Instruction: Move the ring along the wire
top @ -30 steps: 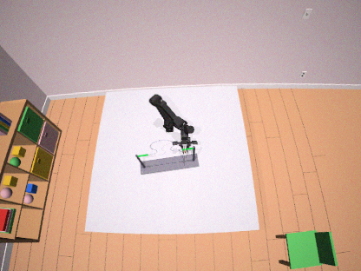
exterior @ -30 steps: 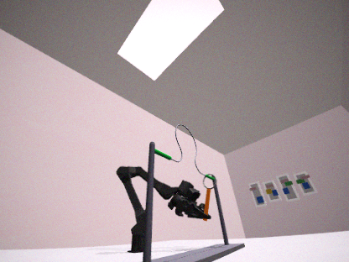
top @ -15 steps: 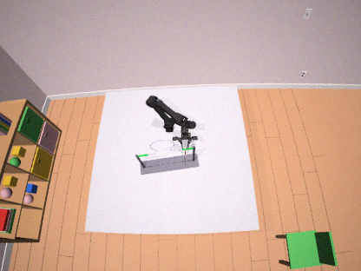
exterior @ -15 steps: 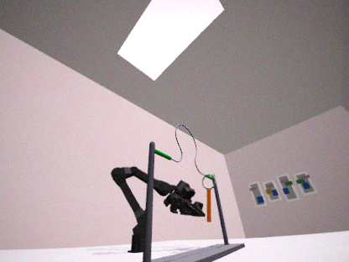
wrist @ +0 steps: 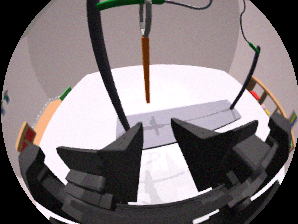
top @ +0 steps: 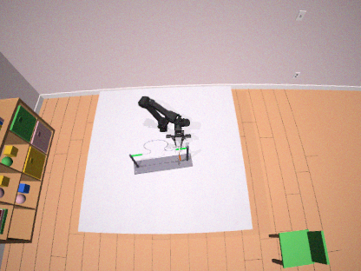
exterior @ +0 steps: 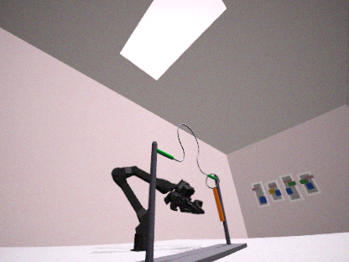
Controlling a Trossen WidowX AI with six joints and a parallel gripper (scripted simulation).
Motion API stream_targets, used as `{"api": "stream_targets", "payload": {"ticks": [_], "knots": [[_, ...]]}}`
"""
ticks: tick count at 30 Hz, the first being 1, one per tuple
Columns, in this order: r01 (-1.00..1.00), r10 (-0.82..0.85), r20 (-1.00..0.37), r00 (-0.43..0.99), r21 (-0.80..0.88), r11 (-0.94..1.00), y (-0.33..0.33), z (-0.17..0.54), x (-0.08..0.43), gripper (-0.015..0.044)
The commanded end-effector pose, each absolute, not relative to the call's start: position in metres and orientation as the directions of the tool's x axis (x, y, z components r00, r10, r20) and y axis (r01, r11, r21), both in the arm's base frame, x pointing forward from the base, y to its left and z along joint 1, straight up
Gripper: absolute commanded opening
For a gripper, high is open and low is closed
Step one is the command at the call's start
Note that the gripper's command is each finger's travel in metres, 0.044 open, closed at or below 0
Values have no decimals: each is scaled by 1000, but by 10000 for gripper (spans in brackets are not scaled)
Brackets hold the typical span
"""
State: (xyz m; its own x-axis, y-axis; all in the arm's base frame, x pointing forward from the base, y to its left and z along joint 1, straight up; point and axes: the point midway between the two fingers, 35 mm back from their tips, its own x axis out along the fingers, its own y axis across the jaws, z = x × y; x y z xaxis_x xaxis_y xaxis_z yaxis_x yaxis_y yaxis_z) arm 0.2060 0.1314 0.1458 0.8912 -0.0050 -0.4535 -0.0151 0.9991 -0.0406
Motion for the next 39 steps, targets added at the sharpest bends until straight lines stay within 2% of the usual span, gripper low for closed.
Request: {"api": "stream_targets", "payload": {"ticks": [1,8,14,19,39], "knots": [[-9,-9,-449,893,-39,999,131,147,206,160],[-9,-9,-449,893,-39,999,131,147,206,160],[-17,-3,-449,893,-42,999,131,163,174,317],[-20,-1,-444,896,-42,999,130,167,170,440],[-20,-1,-444,896,-42,999,130,167,170,440]]}}
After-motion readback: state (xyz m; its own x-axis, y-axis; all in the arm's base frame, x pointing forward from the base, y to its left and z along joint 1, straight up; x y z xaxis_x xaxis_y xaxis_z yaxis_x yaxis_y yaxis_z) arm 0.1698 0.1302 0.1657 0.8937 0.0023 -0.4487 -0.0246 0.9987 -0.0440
